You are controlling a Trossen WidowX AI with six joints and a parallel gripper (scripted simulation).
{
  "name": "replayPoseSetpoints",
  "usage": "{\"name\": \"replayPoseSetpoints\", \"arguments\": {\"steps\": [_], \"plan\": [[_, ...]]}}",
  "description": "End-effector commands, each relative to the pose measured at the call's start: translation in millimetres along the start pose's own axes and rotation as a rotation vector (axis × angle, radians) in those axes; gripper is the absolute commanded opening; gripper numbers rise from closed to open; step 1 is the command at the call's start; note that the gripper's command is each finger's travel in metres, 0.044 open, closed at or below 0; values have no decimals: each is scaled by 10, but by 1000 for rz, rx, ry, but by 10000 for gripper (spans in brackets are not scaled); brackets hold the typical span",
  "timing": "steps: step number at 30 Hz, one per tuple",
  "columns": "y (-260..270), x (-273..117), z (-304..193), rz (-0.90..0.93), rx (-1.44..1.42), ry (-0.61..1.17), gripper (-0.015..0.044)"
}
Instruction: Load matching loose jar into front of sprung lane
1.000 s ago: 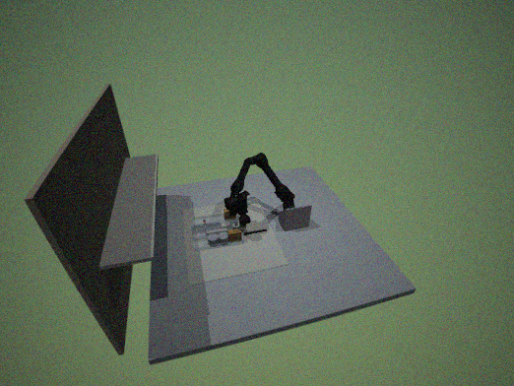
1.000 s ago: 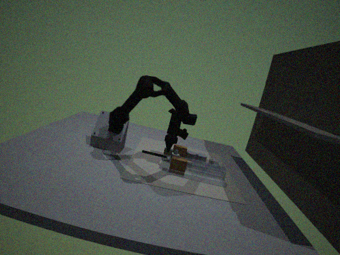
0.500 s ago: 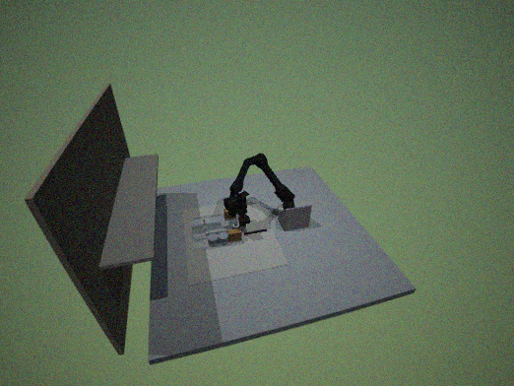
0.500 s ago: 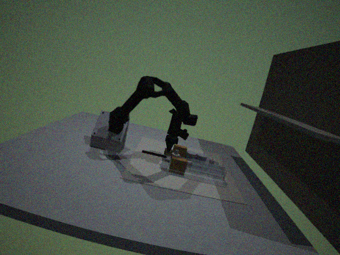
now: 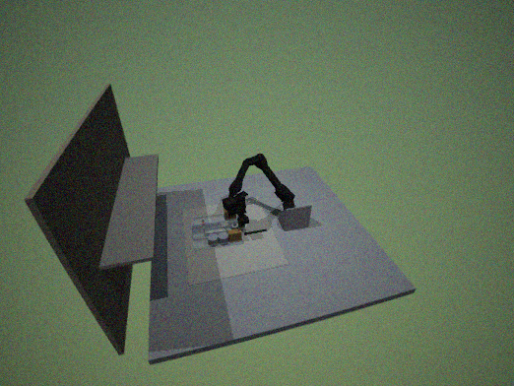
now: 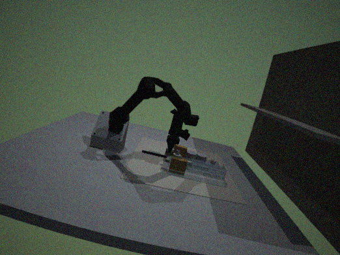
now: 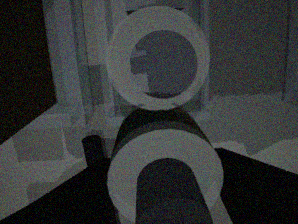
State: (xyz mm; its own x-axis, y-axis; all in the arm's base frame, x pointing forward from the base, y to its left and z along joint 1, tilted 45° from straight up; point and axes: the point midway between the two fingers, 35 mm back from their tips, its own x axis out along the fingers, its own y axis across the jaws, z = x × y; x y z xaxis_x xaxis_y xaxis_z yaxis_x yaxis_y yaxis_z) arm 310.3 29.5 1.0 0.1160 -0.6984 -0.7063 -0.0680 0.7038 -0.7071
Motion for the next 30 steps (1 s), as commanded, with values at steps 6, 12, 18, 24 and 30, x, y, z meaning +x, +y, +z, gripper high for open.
{"name": "replayPoseSetpoints", "arguments": {"steps": [6,12,18,24,30], "plan": [[-7,-19,107,0,12,-18,0],[-9,-19,132,0,12,-18,0],[-10,-22,157,0,13,-18,0],[-12,-24,183,0,13,-18,0],[-15,-26,208,0,13,-18,0]]}}
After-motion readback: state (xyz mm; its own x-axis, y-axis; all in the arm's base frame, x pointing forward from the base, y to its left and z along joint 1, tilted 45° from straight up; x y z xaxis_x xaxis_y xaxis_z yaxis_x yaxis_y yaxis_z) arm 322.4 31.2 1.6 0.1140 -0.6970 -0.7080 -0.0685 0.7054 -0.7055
